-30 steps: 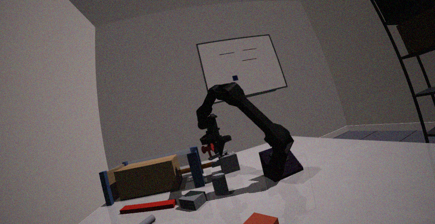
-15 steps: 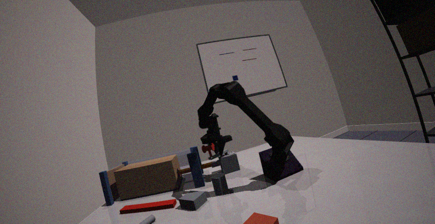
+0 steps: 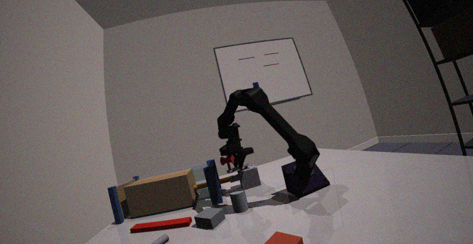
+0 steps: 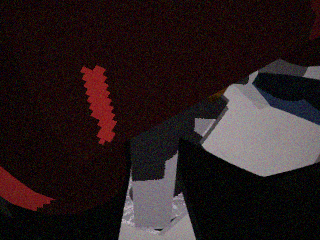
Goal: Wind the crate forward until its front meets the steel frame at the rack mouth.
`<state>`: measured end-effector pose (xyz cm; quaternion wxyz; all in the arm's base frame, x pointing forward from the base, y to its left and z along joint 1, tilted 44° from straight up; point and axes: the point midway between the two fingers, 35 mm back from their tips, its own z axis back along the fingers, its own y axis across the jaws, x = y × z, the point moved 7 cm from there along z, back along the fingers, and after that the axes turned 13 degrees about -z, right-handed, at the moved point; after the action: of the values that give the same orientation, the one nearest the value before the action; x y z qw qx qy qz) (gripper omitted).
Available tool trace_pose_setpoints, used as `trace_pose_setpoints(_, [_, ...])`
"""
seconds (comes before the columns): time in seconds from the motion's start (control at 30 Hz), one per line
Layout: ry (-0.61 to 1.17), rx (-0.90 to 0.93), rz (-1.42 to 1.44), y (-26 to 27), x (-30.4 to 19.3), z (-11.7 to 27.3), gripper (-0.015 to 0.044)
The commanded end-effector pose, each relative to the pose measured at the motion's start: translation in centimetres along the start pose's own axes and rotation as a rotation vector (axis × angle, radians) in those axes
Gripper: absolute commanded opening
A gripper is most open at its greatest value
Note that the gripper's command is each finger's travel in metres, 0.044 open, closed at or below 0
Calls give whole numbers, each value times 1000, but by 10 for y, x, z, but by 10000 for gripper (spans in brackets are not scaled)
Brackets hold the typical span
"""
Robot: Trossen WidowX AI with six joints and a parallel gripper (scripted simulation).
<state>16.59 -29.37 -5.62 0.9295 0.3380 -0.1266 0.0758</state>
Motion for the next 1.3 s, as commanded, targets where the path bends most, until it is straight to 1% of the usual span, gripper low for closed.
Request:
trace_pose_setpoints(0.0, [1,1,-1,0,0,-1,0])
trace_pose_setpoints(0.37, [6,-10,-163,-6,1,-3,0])
trace_pose_setpoints(0.5, [7,-10,-168,-6,1,-3,0])
trace_pose_setpoints(0.63, [9,-16,-242,-9,1,-3,0])
trace_pose_setpoints(0.77, [10,-16,-246,-9,1,-3,0])
trace_pose_setpoints(0.9, [12,-21,-320,-12,1,-3,0])
trace_pose_setpoints(1.27, [15,-27,-403,-15,1,-3,0])
